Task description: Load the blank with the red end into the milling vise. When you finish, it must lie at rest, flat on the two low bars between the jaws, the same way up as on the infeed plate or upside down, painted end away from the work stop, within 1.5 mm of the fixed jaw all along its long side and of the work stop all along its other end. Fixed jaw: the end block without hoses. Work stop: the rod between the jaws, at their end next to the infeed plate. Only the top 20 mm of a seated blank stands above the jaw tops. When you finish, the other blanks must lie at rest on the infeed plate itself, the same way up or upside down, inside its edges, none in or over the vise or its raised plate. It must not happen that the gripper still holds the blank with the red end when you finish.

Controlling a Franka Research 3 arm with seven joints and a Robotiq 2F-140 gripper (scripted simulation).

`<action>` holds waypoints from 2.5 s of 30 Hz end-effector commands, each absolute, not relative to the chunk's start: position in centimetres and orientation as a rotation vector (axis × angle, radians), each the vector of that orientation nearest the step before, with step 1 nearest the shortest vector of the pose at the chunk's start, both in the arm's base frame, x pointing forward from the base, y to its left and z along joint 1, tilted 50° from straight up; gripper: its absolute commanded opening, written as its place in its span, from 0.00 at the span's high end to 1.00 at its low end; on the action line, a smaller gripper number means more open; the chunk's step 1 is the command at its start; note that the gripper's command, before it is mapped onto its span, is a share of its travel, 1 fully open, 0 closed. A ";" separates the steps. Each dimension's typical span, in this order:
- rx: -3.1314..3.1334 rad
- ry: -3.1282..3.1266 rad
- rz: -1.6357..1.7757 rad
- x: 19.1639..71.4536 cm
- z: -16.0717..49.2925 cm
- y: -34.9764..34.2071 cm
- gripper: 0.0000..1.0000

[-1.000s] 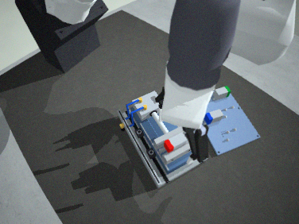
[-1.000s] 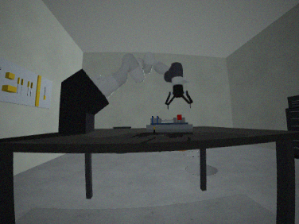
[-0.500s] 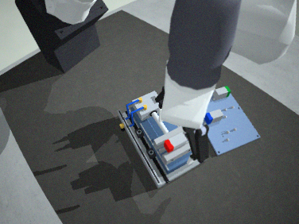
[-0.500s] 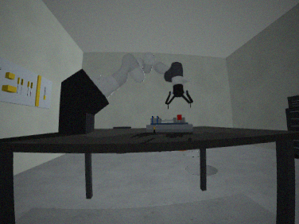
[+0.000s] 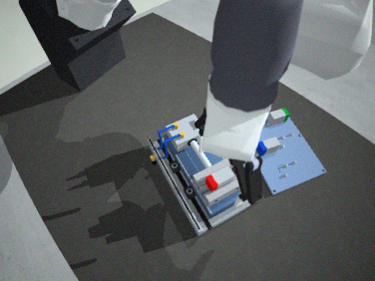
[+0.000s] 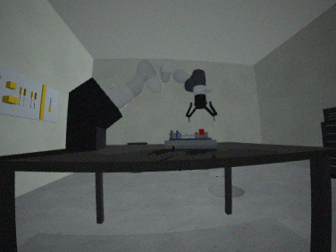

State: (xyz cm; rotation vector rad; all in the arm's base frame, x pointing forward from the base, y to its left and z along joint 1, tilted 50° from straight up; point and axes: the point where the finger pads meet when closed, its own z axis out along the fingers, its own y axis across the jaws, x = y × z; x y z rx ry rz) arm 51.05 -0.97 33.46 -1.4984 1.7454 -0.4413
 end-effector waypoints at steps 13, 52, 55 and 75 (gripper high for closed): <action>-1.498 1.747 -0.435 50.8 33.6 -1.0 0.00; -1.497 1.747 -0.433 50.4 33.9 -1.1 0.00; -1.497 1.747 -0.433 50.4 33.9 -1.1 0.00; -1.497 1.747 -0.433 50.3 34.1 -1.1 0.00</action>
